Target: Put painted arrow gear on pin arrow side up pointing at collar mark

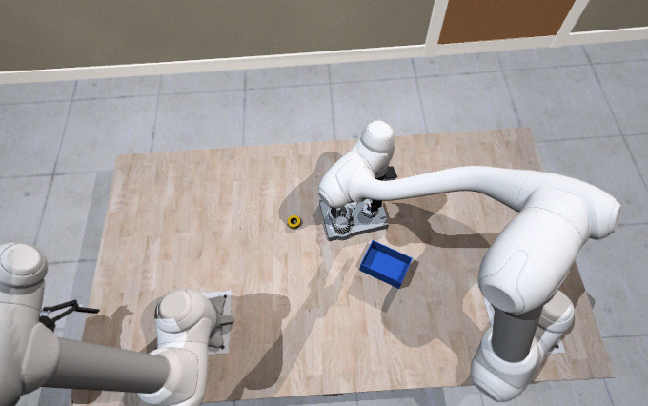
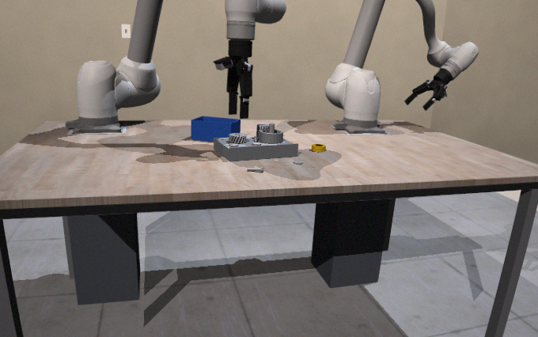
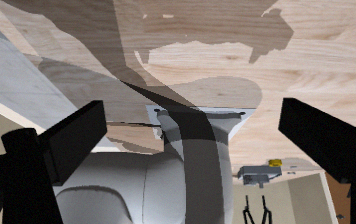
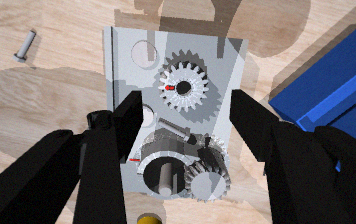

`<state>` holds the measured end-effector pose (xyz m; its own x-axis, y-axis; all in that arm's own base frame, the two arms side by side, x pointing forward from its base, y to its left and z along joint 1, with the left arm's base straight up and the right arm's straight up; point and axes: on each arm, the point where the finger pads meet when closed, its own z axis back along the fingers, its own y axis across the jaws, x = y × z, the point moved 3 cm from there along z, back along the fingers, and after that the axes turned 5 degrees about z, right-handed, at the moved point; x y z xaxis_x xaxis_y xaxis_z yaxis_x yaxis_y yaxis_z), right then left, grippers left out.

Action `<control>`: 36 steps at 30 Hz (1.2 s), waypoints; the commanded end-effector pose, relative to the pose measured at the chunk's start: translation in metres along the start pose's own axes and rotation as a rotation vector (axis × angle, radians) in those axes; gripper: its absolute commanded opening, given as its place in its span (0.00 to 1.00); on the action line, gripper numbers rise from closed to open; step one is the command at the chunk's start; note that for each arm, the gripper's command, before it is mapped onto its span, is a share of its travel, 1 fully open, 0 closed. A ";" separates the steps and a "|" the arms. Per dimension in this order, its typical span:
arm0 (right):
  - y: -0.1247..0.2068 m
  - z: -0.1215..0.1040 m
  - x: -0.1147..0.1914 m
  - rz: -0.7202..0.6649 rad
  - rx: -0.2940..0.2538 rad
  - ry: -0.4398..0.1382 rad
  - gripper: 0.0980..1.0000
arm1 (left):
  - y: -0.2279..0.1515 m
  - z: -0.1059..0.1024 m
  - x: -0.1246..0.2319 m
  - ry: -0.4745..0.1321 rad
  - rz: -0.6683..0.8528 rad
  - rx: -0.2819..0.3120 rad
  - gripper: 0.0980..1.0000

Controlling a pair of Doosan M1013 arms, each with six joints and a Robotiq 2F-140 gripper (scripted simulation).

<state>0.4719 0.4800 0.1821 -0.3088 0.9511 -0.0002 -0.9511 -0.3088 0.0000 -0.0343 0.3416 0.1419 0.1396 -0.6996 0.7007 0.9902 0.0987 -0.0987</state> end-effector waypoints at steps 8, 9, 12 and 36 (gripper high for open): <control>0.000 -0.012 0.000 0.000 -0.001 -0.001 0.51 | 0.000 0.000 0.000 0.001 0.000 0.000 1.00; 0.000 -0.013 0.000 0.000 -0.001 -0.001 0.51 | 0.000 0.000 0.000 0.001 0.000 0.000 1.00; 0.000 -0.015 0.000 0.000 -0.001 -0.001 0.51 | 0.000 0.000 0.000 0.001 0.000 0.000 1.00; 0.000 -0.043 0.000 0.000 -0.001 -0.001 0.51 | 0.000 0.000 0.000 0.001 0.000 0.000 1.00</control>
<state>0.4720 0.4798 0.1399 -0.3088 0.9511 -0.0002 -0.9511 -0.3088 0.0001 -0.0343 0.3416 0.1419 0.1396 -0.6996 0.7007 0.9902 0.0987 -0.0987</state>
